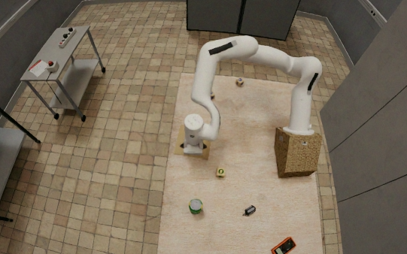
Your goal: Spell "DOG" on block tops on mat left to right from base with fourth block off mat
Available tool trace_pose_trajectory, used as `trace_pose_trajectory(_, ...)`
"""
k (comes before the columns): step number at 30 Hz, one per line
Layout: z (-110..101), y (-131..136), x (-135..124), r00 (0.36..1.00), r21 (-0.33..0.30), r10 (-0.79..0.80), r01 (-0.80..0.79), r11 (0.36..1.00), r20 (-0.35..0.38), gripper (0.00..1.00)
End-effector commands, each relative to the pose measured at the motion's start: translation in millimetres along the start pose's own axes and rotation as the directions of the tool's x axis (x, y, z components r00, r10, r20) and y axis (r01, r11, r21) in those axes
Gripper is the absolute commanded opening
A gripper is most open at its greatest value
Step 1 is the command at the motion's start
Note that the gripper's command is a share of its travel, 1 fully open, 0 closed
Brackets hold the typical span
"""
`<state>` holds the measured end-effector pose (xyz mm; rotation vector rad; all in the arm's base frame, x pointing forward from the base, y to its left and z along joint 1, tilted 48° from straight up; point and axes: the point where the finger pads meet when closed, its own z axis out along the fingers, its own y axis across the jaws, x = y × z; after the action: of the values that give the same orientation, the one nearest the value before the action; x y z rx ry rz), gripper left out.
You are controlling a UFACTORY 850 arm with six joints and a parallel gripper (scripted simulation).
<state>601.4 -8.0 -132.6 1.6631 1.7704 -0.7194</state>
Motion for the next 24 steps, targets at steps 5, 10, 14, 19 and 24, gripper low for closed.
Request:
trace_pose_trajectory(5, -0.9, 0.8, 0.1, 1.000, -0.002, 0.001, -0.001, 1.000, -0.001, 0.44)
trace_pose_trajectory(10, -0.9, 0.8, 0.1, 1.000, -0.002, 0.001, -0.001, 1.000, -0.001, 0.44)
trace_pose_trajectory(14, -0.7, 0.8, 0.1, 1.000, -0.002, 0.001, -0.001, 1.000, -0.001, 0.44)
trace_pose_trajectory(19, 0.4, 0.8, 0.1, 1.000, -0.002, 0.001, -0.001, 1.000, -0.001, 0.44)
trace_pose_trajectory(24, 1.9, 0.8, 0.1, 1.000, -0.002, 0.001, -0.001, 1.000, -0.001, 0.44)
